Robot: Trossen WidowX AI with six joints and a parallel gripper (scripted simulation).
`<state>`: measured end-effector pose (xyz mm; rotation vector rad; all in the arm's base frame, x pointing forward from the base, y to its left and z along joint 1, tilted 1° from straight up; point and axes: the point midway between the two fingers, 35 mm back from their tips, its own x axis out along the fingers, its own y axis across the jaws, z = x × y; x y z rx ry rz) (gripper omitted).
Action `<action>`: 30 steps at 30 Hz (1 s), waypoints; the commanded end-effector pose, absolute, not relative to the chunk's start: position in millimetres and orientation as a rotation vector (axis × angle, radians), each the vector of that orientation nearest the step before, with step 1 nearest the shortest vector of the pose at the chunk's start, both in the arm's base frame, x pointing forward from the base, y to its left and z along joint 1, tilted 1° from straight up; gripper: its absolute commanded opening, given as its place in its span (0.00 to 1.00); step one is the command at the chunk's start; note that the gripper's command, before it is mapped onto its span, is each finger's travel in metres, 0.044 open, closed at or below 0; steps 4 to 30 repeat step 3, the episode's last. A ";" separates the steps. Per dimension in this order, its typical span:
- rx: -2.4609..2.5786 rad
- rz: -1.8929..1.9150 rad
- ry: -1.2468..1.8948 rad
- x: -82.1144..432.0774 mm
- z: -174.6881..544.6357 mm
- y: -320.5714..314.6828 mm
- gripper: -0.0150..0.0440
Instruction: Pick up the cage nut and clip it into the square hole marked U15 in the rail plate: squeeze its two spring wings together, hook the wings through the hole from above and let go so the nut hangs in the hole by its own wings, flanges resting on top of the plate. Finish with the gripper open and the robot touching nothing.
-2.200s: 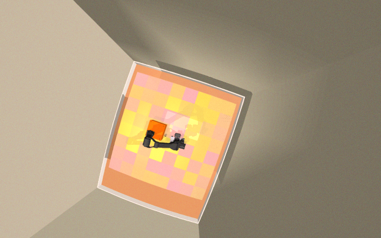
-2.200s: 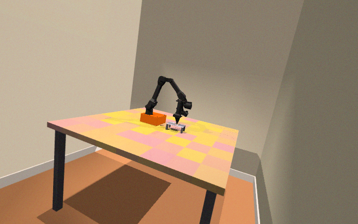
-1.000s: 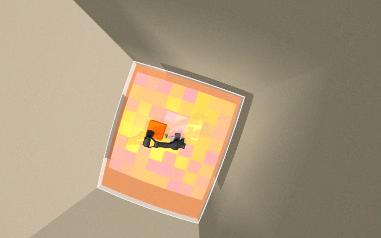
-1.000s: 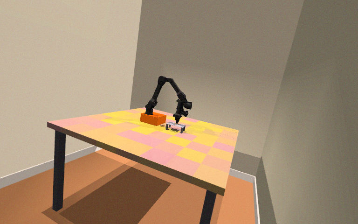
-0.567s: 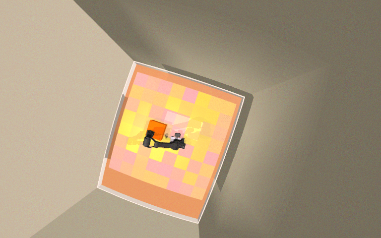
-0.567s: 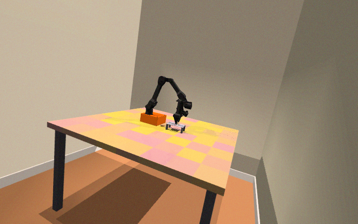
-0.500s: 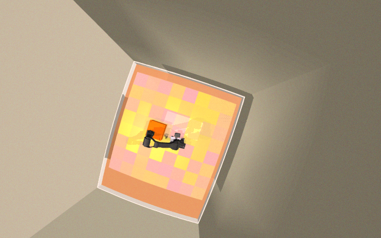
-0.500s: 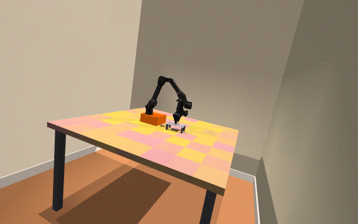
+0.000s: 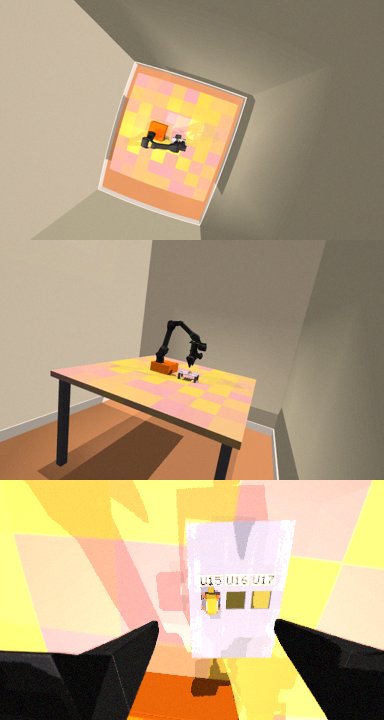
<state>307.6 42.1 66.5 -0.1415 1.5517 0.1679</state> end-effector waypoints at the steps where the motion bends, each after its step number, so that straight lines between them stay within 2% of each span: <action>1: -0.139 0.163 1.549 308.4 67.9 41.9 1.00; 30: -0.139 0.163 1.549 308.4 67.9 41.9 1.00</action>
